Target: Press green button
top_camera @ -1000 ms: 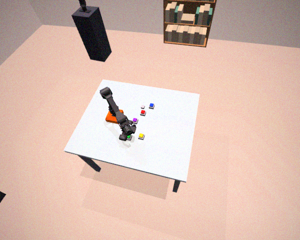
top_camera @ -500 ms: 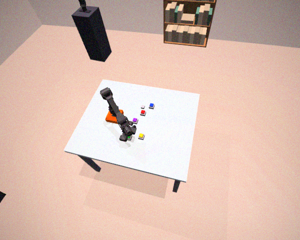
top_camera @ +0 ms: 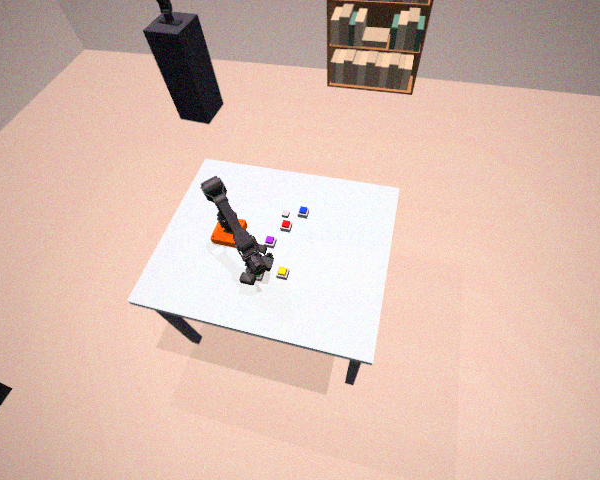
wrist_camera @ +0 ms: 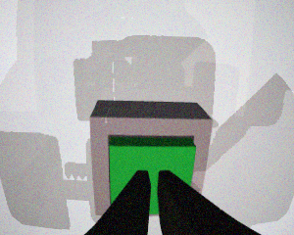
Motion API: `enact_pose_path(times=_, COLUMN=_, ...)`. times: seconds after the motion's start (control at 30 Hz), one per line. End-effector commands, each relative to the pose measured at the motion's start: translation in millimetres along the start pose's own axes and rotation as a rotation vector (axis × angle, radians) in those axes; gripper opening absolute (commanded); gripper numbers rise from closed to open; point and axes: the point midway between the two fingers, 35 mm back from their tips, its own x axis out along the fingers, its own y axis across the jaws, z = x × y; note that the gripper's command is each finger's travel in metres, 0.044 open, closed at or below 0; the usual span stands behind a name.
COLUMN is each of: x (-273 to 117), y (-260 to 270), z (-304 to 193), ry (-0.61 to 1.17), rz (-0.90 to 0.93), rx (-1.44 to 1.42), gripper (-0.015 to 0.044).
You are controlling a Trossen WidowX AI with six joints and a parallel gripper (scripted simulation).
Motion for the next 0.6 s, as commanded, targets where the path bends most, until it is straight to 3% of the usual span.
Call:
enact_pose_path(times=0.0, x=3, y=0, z=-1, ry=0.004, rz=-0.001, rx=-0.006, gripper=0.002)
enact_pose_path(times=0.57, x=-9, y=0, z=0, ry=0.001, rz=-0.001, rx=-0.002, gripper=0.002)
